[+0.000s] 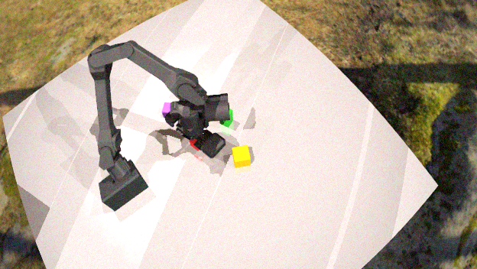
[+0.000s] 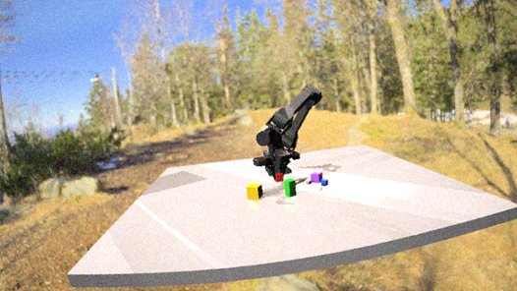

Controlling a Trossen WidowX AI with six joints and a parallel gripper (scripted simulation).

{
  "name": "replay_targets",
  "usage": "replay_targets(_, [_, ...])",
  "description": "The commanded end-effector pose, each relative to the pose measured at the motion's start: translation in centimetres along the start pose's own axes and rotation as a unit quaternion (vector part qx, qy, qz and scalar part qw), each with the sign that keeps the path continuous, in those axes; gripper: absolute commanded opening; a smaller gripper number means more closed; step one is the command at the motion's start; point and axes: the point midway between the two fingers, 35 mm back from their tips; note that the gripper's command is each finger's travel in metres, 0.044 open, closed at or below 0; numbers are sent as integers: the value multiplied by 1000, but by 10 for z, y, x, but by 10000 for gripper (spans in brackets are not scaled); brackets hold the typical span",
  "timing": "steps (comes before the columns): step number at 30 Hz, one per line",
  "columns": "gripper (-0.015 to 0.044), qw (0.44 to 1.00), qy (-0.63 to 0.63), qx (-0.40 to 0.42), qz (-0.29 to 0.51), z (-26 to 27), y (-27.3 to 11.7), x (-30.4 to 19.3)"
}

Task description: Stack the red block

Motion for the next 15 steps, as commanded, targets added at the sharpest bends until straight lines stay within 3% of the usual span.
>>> replay_targets(1, [0, 1000, -2, -3, 0, -1, -22, 0])
replay_targets(15, [0, 1000, -2, -4, 1, 0, -88, 0])
Point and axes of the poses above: the point midway between the two fingers, 35 mm back from their tips, its own y axis out along the fingers, its own z axis across the jaws, x = y × z, and after that the axes turned 11 degrees about -y, right-handed
